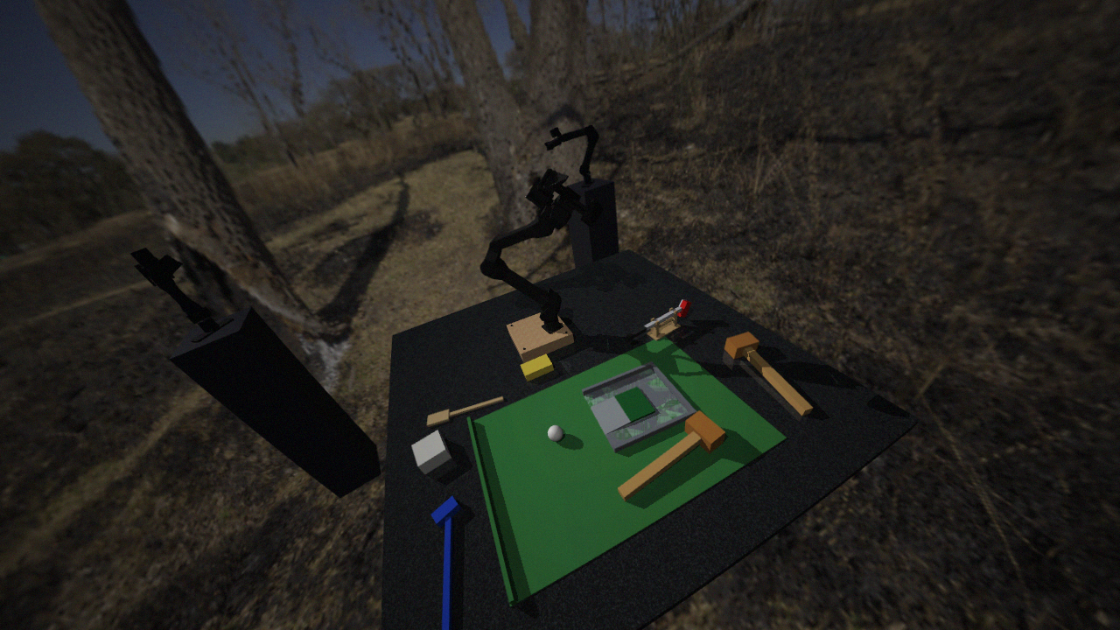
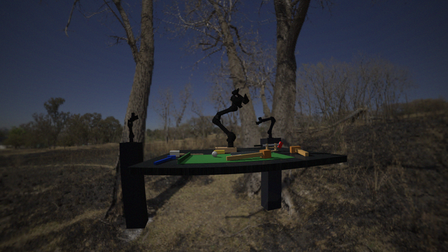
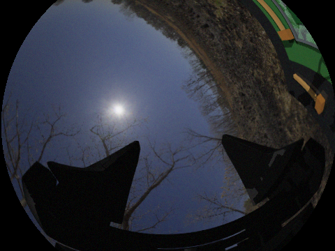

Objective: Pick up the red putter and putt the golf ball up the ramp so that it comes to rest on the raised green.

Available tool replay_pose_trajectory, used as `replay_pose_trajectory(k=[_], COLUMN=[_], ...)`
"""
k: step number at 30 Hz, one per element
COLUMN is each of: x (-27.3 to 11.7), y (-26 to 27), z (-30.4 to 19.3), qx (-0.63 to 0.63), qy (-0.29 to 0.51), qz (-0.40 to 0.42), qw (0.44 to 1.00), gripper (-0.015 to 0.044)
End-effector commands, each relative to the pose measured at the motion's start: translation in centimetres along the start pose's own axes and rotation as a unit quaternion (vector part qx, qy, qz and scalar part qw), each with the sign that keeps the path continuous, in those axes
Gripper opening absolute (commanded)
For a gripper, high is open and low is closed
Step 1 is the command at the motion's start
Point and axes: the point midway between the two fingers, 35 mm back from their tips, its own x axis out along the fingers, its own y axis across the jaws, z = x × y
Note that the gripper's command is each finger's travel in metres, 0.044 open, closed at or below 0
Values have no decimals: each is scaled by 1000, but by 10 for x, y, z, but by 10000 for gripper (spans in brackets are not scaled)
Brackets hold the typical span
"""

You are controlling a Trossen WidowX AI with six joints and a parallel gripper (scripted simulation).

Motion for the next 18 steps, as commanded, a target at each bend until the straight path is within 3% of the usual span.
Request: replay_pose_trajectory(k=[1,8,18], x=[18,26,12], y=[-73,-148,-253], z=[-17,-15,23], qx=[-290,-524,-732], qy=[59,139,280], qz=[-85,-165,-260], qw=[951,824,564], gripper=[440,440,440])
